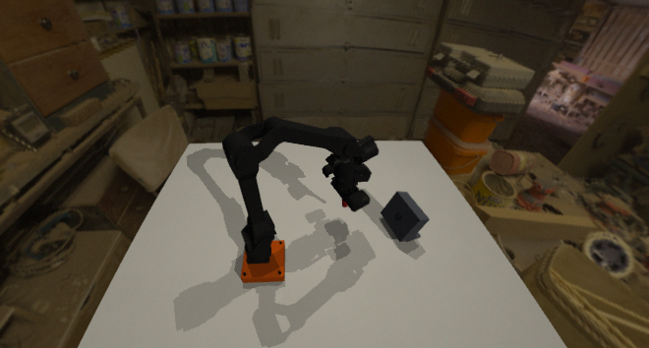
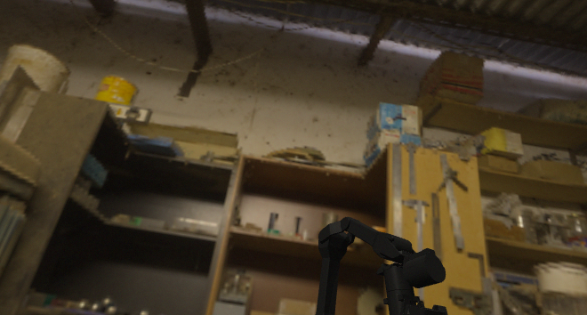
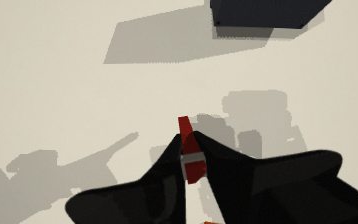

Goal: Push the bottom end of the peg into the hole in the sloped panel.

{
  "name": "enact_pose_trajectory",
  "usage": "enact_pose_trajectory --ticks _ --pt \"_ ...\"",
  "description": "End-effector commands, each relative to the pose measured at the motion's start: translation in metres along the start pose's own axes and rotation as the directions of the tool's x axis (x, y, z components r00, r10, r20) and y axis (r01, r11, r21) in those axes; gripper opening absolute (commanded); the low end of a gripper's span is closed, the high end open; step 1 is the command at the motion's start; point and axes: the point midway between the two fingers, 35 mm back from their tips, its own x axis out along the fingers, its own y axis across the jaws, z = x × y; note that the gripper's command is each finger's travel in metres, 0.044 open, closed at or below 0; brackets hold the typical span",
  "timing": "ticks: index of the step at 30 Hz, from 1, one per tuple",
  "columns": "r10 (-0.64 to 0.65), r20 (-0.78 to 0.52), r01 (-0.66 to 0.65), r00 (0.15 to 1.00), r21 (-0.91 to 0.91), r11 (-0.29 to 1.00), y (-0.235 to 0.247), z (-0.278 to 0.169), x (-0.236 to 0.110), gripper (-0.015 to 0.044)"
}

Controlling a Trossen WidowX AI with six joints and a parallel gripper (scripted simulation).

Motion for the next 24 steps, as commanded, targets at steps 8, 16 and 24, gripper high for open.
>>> enact_pose_trajectory --ticks 8,16,24 --pt "0.009 0.060 -0.009 0.998 0.010 1.000 -0.006 0.003 0.006 0.0000" --pt "0.011 0.105 -0.013 0.994 0.021 1.000 -0.011 0.006 0.010 0.0000" --pt "0.011 0.151 -0.016 0.988 0.031 0.999 -0.017 0.009 0.013 0.0000"
